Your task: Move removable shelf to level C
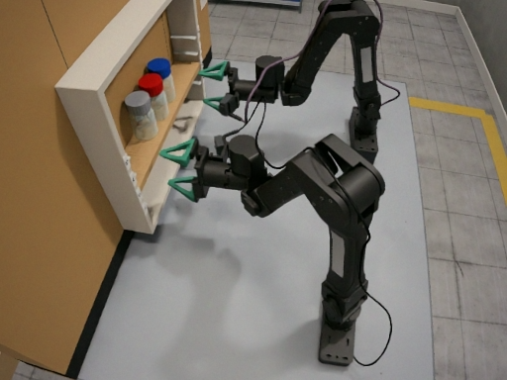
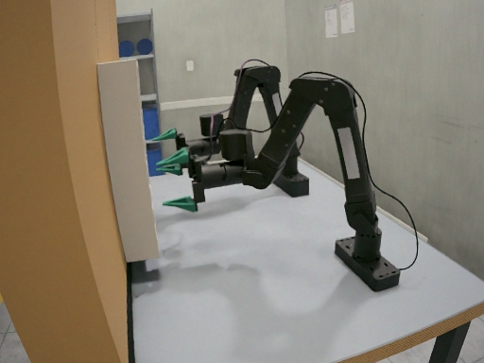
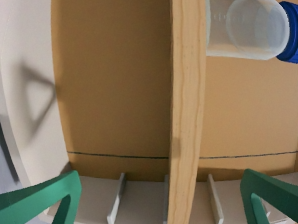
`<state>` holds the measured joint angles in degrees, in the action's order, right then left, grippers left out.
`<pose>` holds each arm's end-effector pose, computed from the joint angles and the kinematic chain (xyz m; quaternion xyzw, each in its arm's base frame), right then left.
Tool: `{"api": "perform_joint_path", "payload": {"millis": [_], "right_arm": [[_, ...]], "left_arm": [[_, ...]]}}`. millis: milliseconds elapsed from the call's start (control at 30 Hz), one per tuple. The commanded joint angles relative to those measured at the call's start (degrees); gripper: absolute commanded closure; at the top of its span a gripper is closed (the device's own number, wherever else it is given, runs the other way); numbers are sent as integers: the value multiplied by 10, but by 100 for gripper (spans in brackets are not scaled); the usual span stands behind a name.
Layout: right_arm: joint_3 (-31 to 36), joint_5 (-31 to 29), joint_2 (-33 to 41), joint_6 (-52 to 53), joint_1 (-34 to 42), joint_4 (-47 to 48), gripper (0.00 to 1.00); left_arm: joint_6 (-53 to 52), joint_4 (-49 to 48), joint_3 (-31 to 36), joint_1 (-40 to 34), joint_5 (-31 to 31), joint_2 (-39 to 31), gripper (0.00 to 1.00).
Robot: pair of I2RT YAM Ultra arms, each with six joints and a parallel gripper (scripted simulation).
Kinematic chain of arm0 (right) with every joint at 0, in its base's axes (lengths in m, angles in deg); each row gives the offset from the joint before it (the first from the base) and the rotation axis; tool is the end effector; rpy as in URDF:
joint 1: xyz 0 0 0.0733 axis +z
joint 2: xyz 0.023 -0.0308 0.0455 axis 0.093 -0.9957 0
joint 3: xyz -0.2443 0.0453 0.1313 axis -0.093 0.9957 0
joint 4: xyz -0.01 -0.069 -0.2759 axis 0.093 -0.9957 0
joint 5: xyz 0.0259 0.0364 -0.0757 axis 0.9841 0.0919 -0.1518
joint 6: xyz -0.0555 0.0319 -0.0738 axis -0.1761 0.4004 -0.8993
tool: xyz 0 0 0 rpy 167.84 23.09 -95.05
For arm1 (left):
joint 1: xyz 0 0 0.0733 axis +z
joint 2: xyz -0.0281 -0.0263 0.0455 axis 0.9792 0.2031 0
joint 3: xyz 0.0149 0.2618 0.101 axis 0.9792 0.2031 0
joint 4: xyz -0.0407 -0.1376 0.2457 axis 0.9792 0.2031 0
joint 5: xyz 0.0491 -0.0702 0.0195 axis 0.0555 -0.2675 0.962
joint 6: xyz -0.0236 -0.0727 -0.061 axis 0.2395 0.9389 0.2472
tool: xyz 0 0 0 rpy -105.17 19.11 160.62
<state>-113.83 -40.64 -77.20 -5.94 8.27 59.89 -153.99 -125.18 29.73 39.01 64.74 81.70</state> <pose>0.3965 0.0717 0.1436 -0.5004 0.5178 -0.5037 0.4773 0.3499 -0.2117 0.1712 0.5142 0.4997 0.5026 0.4830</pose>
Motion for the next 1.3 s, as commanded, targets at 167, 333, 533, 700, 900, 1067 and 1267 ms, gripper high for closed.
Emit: {"api": "perform_joint_path", "payload": {"millis": [167,333,533,700,900,1067,1267], "right_arm": [[-36,9,-11,-1,-11,-3,0],[-51,12,-21,-1,-14,-8,0],[-69,16,-33,-1,-17,-14,0],[-78,17,-38,-1,-19,-17,0],[-96,20,-50,-1,-22,-24,0],[-112,23,-60,-1,-24,-30,0],[-125,25,-67,-1,-26,-35,0]], "left_arm": [[6,-1,-31,14,-14,11,0],[6,2,-43,21,-21,19,0],[6,7,-58,29,-29,30,0],[6,9,-66,32,-32,36,0],[6,14,-81,40,-40,46,0],[6,18,-94,45,-46,55,0],[6,21,-105,50,-50,62,0]]}}
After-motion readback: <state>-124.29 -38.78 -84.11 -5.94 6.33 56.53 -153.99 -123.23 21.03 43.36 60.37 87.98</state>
